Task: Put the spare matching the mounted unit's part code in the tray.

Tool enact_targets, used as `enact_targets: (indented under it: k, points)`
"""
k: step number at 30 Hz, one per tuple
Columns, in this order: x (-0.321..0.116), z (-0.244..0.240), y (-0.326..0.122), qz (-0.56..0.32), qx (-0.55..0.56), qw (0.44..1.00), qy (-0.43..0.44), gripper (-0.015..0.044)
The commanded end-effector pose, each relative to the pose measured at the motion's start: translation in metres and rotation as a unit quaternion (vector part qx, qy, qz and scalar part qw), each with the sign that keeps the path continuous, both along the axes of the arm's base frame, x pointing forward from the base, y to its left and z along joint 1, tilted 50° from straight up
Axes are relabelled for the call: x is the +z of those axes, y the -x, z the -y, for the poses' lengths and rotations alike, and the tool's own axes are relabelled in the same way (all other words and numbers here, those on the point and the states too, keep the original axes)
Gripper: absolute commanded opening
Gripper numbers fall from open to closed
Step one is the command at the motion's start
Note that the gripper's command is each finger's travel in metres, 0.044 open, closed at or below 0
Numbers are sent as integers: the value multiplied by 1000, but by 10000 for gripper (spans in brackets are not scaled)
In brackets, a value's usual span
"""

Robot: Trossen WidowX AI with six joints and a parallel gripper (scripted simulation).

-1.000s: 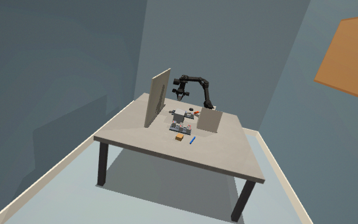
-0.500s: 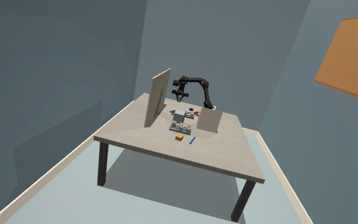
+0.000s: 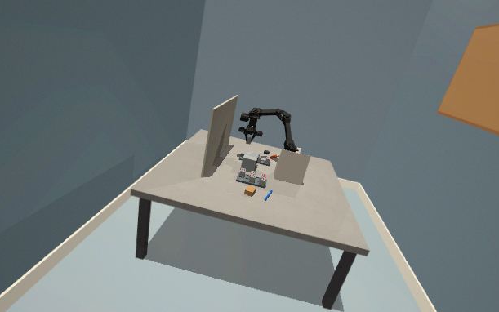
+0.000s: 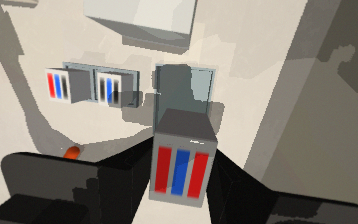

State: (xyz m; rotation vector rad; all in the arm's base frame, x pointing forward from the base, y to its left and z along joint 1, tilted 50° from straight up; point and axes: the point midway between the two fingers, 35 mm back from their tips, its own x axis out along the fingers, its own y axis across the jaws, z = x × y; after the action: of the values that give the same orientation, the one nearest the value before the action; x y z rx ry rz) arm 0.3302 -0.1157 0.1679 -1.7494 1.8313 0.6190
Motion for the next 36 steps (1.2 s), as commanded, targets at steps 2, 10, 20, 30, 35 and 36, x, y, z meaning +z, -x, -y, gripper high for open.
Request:
enact_targets:
  k: [2, 10, 20, 30, 35, 36]
  points:
    - [-5, 4, 0, -4, 2, 1000, 1, 0]
    - [-10, 9, 0, -4, 2, 1000, 0, 0]
    - [-17, 16, -1, -4, 2, 1000, -1, 0]
    - [-23, 24, -2, -4, 2, 1000, -1, 0]
    - [-26, 27, -2, -3, 2, 1000, -1, 0]
    - [-26, 28, -2, -3, 2, 1000, -1, 0]
